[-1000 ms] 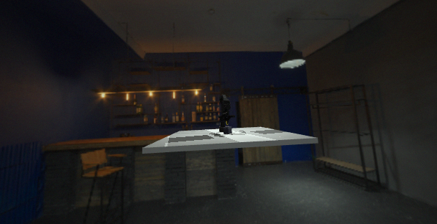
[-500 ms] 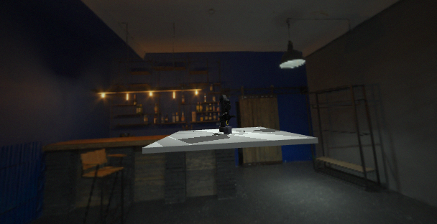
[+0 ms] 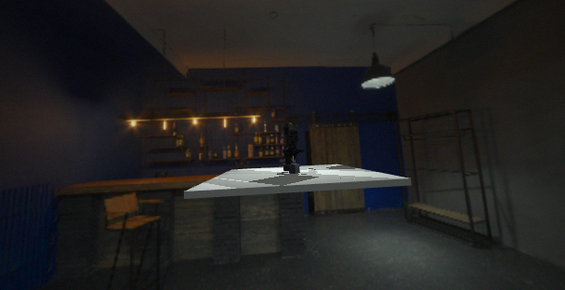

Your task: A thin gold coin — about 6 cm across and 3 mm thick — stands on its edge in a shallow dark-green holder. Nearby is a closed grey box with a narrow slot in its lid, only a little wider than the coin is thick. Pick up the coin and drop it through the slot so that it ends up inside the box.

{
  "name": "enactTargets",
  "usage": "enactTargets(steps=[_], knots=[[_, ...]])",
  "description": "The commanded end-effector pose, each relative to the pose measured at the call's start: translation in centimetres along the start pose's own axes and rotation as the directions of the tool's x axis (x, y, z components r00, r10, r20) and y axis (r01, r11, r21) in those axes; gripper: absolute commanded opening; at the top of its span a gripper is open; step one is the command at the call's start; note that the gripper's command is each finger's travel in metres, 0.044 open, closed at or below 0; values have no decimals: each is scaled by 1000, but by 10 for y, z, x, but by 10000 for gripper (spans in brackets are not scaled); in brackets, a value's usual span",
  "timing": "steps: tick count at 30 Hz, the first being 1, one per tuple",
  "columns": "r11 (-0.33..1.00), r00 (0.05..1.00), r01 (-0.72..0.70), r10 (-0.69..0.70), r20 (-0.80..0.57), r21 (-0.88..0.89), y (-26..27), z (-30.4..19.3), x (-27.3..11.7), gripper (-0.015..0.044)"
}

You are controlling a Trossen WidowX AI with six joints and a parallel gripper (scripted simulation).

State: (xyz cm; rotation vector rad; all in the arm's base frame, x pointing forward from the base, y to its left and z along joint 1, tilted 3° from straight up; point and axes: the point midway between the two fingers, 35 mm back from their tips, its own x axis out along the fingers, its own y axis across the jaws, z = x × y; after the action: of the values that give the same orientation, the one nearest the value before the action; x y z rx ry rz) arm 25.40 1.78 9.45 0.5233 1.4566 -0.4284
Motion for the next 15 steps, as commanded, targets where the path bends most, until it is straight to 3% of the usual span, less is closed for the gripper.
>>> enactTargets(steps=[1,15], knots=[[1000,1000,1,-1,-2,-4,-1,-1,3,0],[1000,1000,1,-1,-2,-4,-1,-1,8,0]])
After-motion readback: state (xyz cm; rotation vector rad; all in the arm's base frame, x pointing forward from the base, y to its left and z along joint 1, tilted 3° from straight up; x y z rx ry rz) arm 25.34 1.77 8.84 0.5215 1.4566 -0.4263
